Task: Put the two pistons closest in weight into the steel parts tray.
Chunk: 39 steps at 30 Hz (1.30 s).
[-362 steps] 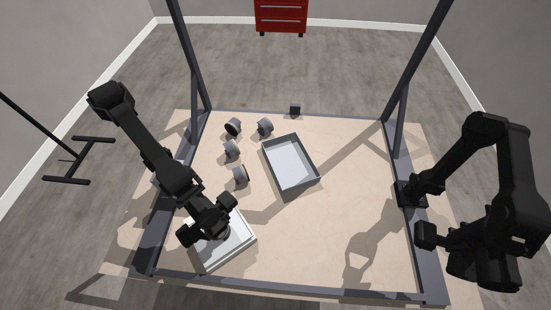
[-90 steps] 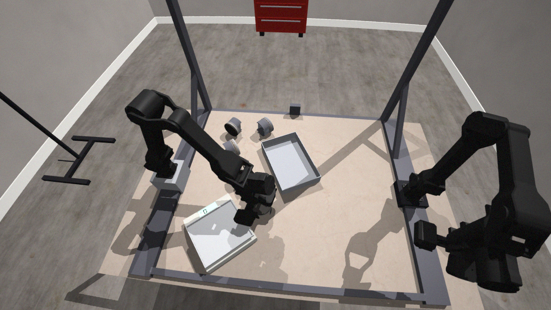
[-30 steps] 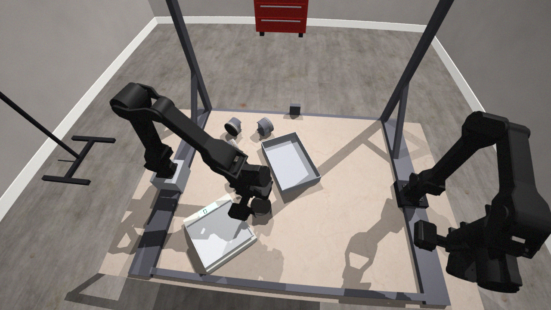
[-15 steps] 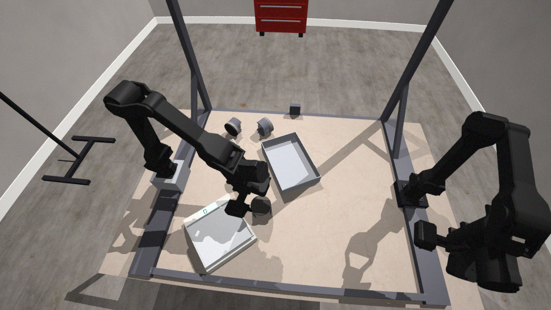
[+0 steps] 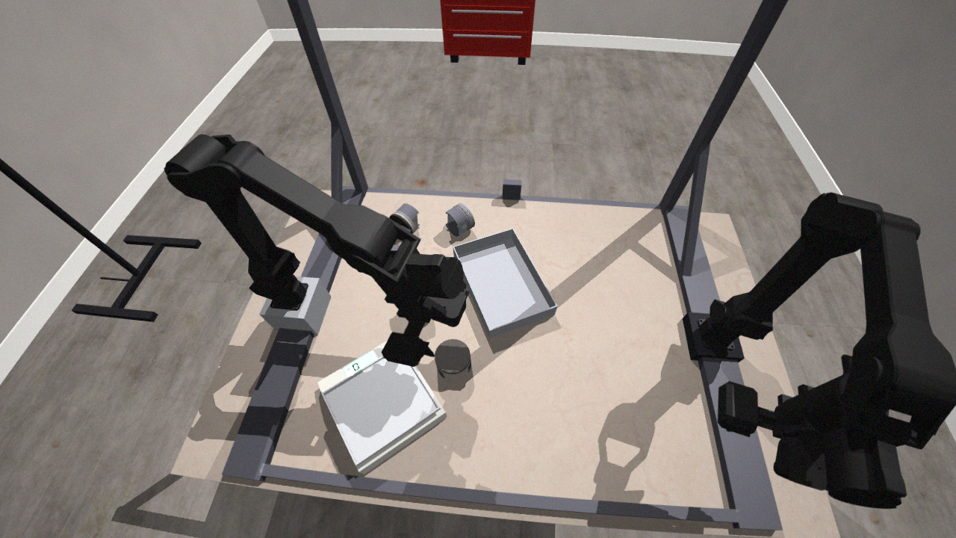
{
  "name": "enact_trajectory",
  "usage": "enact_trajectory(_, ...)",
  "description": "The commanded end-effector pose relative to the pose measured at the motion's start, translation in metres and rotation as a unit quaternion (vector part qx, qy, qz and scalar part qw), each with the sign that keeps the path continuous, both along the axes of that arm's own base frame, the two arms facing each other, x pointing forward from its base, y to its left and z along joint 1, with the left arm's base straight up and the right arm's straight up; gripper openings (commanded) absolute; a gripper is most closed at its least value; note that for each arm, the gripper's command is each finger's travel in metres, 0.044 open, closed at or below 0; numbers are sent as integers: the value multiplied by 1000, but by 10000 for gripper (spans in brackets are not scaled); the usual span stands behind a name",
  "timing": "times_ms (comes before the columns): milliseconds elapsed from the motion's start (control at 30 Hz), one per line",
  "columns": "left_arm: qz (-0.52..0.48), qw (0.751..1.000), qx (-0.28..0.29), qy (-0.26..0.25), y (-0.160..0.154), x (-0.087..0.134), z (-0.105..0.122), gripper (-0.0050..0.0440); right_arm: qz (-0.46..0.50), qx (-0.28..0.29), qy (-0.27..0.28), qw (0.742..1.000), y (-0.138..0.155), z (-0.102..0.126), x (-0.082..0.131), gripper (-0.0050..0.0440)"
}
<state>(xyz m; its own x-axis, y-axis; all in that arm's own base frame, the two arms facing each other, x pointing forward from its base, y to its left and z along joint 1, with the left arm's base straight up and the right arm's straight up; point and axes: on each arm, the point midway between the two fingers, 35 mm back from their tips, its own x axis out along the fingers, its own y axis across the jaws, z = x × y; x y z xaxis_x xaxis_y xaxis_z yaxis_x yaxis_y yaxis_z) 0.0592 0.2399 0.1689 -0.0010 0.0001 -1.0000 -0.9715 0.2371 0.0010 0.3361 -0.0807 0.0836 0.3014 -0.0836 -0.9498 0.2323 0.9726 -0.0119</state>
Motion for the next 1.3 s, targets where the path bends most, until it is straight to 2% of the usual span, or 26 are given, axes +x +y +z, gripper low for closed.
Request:
enact_trajectory(0,-1,1000,8,-3,4,1,5,400,-2,-5,-24,1000,-2,40,5,392)
enact_trajectory(133,-1,1000,8,-3,4,1,5,400,-2,-4,-22,1000,-1,45,5,392)
enact_trajectory(233,-1,1000,8,-3,4,1,5,400,-2,1,-7,1000,-1,37,5,392)
enact_trajectory(267,-1,1000,8,-3,4,1,5,400,-2,5,6,1000,-1,37,5,378)
enact_trajectory(633,-1,1000,8,-3,4,1,5,400,-2,42,144,989,-2,36,4,378)
enact_trajectory(1033,-1,1000,8,-3,4,1,5,400,-1,42,147,988,-2,38,4,378)
enact_trajectory(1267,-1,1000,8,-3,4,1,5,400,-19,43,140,989,-5,40,-3,378)
